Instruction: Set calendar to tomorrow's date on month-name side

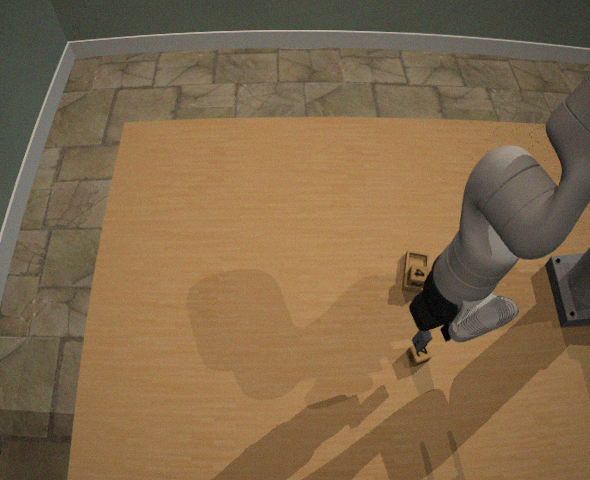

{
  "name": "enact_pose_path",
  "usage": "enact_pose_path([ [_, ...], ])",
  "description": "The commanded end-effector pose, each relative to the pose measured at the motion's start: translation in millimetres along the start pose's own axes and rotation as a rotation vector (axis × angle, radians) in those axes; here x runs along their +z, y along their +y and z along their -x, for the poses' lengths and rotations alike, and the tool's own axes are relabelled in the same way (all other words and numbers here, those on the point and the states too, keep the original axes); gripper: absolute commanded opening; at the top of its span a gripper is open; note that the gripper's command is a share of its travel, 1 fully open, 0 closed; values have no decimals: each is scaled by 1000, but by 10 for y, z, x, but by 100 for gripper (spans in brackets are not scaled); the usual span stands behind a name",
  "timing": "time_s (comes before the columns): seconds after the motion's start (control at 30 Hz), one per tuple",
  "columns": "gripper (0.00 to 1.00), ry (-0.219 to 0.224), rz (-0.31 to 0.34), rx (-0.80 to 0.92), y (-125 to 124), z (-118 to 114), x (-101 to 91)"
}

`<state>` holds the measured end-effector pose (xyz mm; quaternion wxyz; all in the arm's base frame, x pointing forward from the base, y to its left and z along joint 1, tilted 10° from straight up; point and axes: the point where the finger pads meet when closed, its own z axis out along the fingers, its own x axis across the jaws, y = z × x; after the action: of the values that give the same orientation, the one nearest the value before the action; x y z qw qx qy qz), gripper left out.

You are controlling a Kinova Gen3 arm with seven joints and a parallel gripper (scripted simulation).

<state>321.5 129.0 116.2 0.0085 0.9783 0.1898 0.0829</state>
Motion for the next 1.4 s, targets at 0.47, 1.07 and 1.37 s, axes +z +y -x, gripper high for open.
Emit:
enact_pose_path([
  [0.47,87,1,0,0,-1,-4,14],
  [1.07,87,1,1,0,-8,-3,173],
  [1.37,87,1,1,0,-13,-2,299],
])
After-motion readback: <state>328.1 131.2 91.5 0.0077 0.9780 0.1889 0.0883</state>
